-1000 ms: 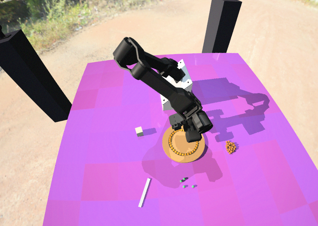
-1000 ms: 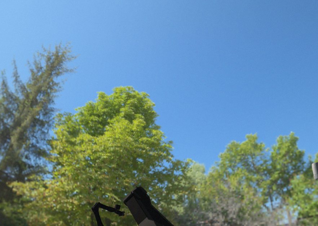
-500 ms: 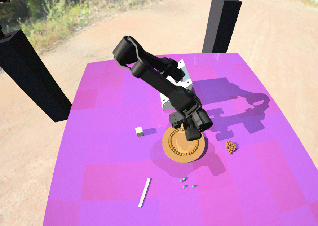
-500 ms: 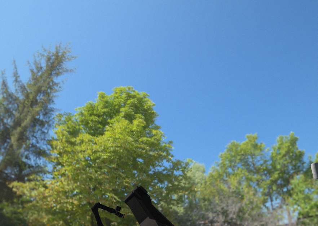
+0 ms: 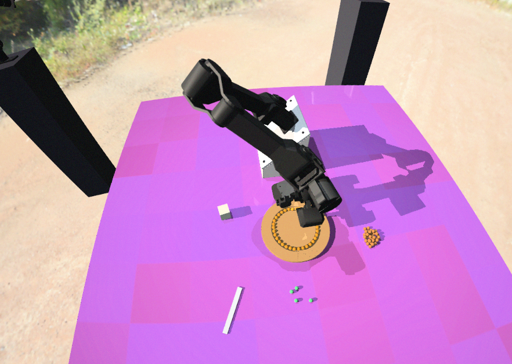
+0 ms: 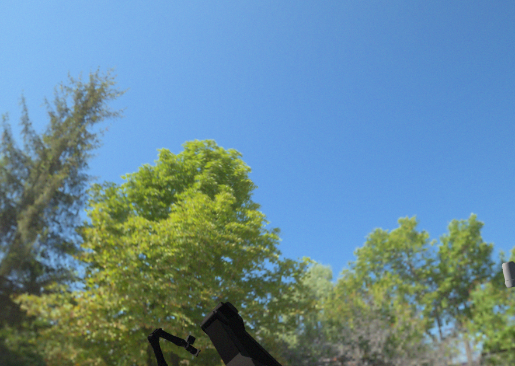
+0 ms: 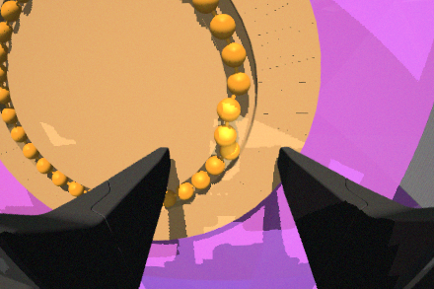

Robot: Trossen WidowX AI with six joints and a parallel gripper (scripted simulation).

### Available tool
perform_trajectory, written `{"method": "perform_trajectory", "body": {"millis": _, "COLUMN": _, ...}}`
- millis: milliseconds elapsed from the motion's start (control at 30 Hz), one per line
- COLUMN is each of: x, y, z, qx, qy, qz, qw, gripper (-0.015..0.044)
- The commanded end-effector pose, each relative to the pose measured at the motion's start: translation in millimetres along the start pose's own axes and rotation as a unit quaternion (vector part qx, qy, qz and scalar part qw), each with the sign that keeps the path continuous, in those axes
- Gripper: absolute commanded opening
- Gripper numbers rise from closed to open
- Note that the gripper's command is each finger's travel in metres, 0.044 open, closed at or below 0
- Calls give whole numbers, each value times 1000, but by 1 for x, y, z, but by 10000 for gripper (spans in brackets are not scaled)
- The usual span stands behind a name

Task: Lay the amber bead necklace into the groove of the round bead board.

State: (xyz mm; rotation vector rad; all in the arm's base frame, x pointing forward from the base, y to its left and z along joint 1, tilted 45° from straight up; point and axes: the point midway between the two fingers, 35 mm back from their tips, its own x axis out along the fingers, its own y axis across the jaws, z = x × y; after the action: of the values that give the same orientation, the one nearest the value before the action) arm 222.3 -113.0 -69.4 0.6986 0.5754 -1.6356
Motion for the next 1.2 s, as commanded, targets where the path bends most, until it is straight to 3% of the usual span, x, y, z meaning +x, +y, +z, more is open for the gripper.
{"method": "perform_trajectory", "body": {"millis": 0, "x": -1, "y": 0, "z": 0, "qx": 0, "qy": 0, "qz": 0, "qw": 1000, "gripper": 341}}
{"method": "perform_trajectory", "body": {"millis": 133, "x": -3, "y": -1, "z": 0, "qx": -3, "qy": -1, "qz": -2, "qw": 1000, "gripper": 440}}
{"method": "perform_trajectory", "body": {"millis": 733, "x": -6, "y": -1, "z": 0, "qx": -3, "qy": -3, "qz": -3, "qw": 1000, "gripper": 440}}
{"method": "perform_trajectory", "body": {"millis": 967, "x": -37, "y": 1, "z": 10, "qx": -30, "qy": -2, "qz": -3, "qw": 1000, "gripper": 256}}
{"method": "perform_trajectory", "body": {"millis": 1133, "x": -31, "y": 1, "z": 11, "qx": -31, "qy": -2, "qz": -3, "qw": 1000, "gripper": 125}}
{"method": "perform_trajectory", "body": {"millis": 1167, "x": -27, "y": 1, "z": 11, "qx": -31, "qy": -2, "qz": -3, "qw": 1000, "gripper": 120}}
